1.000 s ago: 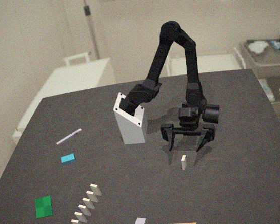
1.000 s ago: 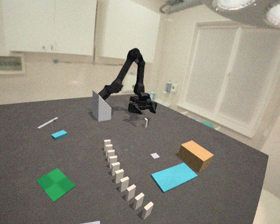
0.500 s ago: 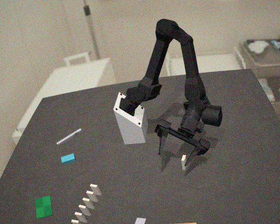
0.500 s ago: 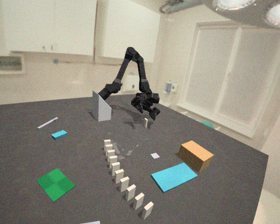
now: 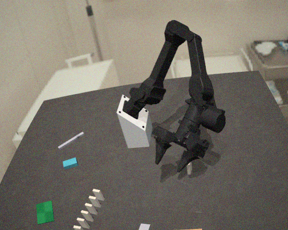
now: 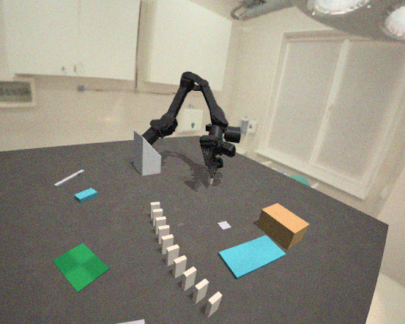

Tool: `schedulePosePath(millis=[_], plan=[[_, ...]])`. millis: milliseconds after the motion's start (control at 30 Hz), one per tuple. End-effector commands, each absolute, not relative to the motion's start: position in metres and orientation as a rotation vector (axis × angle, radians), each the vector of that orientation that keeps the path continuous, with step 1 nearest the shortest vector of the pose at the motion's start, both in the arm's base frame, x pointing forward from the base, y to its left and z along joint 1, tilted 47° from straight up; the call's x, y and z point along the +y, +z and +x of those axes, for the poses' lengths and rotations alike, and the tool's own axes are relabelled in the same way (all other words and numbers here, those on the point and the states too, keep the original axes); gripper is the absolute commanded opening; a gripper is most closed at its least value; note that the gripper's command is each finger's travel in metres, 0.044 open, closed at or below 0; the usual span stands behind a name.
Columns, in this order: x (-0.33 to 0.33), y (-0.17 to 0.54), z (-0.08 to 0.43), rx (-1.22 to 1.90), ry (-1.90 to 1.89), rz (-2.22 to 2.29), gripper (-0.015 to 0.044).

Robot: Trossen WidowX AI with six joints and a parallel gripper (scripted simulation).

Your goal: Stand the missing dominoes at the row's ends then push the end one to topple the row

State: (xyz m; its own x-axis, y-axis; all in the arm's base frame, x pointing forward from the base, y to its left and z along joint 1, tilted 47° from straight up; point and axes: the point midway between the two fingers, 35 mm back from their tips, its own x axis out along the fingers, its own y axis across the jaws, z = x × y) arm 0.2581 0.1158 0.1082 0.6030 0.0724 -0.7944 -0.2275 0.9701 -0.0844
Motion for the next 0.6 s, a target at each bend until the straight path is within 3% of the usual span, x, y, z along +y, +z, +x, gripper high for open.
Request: schedulePosePath(millis=[0, 300, 567], plan=[[0.116, 0.121, 0.235, 1.022, 0.918, -0.405, 0.0440], [0.123, 0.155, 0.224, 0.768, 1.322, -0.409, 0.0440], [0.123, 0.159, 0.223, 0.728, 1.353, -0.412, 0.0440]])
